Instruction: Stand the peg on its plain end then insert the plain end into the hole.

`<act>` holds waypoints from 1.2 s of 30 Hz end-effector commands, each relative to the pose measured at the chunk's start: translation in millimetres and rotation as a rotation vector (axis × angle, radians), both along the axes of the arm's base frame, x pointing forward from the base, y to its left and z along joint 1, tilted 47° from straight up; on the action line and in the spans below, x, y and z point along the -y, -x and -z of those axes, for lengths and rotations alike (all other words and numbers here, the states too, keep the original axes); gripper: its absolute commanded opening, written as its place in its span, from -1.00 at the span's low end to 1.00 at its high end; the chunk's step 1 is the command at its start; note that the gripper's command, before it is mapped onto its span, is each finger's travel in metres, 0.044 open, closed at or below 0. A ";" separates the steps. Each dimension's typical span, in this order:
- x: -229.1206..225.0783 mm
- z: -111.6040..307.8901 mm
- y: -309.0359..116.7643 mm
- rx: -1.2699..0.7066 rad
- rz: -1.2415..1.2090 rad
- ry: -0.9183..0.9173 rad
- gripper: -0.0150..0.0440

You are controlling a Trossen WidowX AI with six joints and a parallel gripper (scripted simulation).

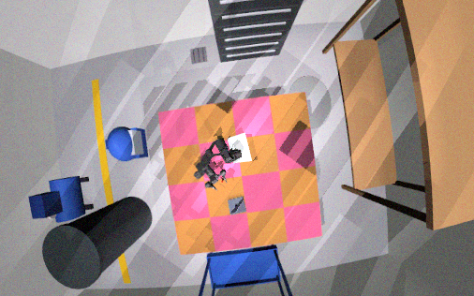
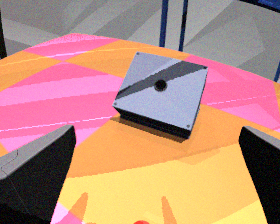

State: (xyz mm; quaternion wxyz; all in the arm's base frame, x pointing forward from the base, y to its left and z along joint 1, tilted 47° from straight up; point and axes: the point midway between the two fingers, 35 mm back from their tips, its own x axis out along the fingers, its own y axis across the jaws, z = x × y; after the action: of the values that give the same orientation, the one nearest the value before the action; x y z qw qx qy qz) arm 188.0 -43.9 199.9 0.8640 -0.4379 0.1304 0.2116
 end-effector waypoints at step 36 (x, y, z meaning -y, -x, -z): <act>-30.0 16.0 22.2 -0.653 0.437 -0.215 1.00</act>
State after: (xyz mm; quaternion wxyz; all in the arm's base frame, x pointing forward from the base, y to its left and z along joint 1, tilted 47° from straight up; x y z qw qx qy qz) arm 166.2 -11.0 189.0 0.8580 -0.2273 0.4268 0.1733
